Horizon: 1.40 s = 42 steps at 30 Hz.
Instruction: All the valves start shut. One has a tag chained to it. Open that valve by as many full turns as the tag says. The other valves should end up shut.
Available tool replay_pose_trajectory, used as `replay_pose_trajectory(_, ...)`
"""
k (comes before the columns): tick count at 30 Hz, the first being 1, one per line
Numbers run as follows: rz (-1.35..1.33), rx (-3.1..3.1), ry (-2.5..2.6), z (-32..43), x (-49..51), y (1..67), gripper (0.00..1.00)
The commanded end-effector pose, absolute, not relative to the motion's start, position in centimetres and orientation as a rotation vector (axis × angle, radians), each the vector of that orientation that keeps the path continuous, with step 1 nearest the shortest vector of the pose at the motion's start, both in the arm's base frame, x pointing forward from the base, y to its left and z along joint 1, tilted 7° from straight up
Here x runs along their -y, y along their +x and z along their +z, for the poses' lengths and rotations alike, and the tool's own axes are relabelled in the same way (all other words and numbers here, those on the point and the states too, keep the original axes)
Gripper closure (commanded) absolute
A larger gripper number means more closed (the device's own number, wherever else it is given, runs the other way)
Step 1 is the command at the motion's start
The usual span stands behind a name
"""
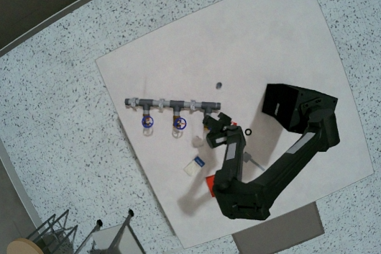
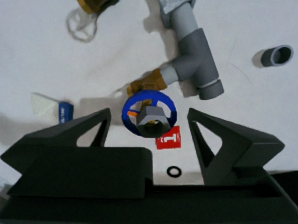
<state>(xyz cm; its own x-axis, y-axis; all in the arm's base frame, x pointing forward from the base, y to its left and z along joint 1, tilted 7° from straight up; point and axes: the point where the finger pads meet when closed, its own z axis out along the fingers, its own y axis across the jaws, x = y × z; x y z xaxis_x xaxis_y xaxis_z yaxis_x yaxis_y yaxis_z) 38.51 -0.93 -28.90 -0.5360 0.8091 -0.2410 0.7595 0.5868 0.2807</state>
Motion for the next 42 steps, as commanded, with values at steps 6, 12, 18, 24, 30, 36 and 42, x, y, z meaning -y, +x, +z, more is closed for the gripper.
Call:
replay_pose_trajectory(6, 0.195, -2.497, 1.23, -29.19, 0.88, 38.37, 0.0)
replay_pose_trajectory(12, 0.195, -2.497, 1.23, -29.19, 0.88, 38.37, 0.0)
replay_pose_trajectory(18, 0.234, -2.401, 1.426, -29.19, 0.88, 38.36, 0.0)
replay_pose_trajectory(24, 0.314, -2.12, 1.856, -29.19, 0.96, 38.35, 0.0)
replay_pose_trajectory(30, 0.319, -2.1, 1.883, -29.19, 0.96, 38.34, 0.0)
replay_pose_trajectory(36, 0.32, -2.1, 1.883, -29.19, 0.95, 38.34, 0.0)
replay_pose_trajectory(42, 0.321, -2.1, 1.883, -29.16, 0.94, 38.35, 0.0)
